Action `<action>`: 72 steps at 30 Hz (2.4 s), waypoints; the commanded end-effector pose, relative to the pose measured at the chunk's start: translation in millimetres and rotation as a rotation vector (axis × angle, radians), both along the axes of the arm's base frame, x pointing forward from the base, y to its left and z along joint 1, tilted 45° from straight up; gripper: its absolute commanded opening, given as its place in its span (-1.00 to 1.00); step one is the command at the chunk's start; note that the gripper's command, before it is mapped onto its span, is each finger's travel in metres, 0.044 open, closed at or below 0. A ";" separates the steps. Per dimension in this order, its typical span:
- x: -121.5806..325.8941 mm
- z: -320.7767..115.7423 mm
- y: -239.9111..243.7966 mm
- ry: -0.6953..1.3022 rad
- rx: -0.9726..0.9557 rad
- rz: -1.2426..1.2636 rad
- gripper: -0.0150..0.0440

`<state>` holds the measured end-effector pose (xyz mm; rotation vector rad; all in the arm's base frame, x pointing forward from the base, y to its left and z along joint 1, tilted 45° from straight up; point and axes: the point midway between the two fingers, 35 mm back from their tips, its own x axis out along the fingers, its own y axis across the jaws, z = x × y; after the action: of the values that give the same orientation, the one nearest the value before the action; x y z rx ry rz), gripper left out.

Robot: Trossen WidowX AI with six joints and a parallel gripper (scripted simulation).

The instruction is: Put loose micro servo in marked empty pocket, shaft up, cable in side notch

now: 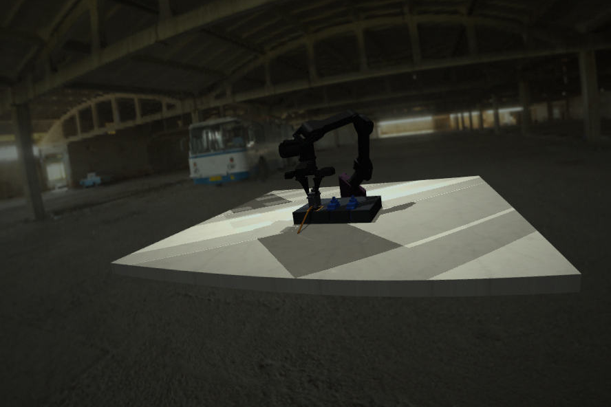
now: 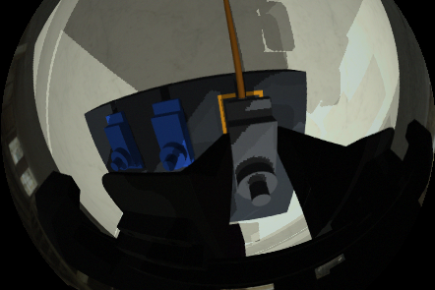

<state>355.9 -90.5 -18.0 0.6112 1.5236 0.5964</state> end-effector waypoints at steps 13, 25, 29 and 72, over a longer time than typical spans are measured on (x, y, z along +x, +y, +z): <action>-0.6 -5.9 4.5 0.001 0.004 -0.010 -0.49; -0.8 -12.5 11.1 0.001 0.004 -0.010 -0.49; -0.9 -15.4 13.9 0.001 0.005 -0.010 -0.49; -1.3 -25.4 23.6 0.001 0.005 -0.010 0.14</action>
<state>352.6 -57.3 -51.7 0.6242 1.5281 0.5963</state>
